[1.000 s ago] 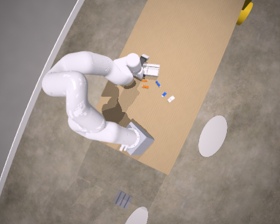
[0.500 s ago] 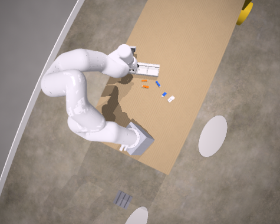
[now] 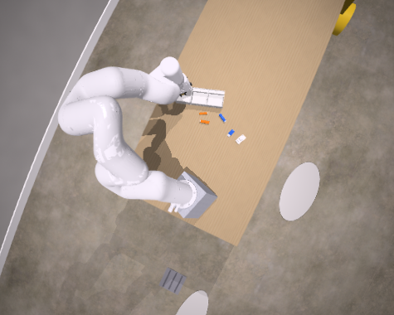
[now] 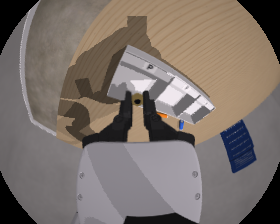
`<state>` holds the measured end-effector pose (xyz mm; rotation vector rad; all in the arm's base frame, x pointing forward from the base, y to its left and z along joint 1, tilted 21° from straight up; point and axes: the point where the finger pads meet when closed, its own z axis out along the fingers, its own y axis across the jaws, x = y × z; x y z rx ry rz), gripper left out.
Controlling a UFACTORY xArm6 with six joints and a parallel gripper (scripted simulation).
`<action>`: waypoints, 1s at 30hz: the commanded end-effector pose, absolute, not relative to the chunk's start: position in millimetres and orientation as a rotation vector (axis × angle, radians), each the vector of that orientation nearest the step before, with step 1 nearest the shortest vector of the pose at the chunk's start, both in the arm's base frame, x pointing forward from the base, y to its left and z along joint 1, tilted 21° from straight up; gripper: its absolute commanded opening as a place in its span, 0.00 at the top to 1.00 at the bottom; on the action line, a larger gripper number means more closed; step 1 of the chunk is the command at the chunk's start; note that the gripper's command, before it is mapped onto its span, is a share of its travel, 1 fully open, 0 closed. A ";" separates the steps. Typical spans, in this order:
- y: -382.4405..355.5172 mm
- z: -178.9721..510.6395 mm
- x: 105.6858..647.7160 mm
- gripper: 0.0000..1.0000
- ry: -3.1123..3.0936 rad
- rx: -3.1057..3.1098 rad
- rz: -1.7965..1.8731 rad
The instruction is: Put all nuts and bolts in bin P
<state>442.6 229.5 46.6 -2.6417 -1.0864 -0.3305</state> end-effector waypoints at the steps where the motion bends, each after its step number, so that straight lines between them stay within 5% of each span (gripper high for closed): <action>1: 230.0 48.1 443.9 1.00 -1.294 -2.557 -0.372; 30: 230.7 48.3 444.0 1.00 -2.285 -1.905 -0.499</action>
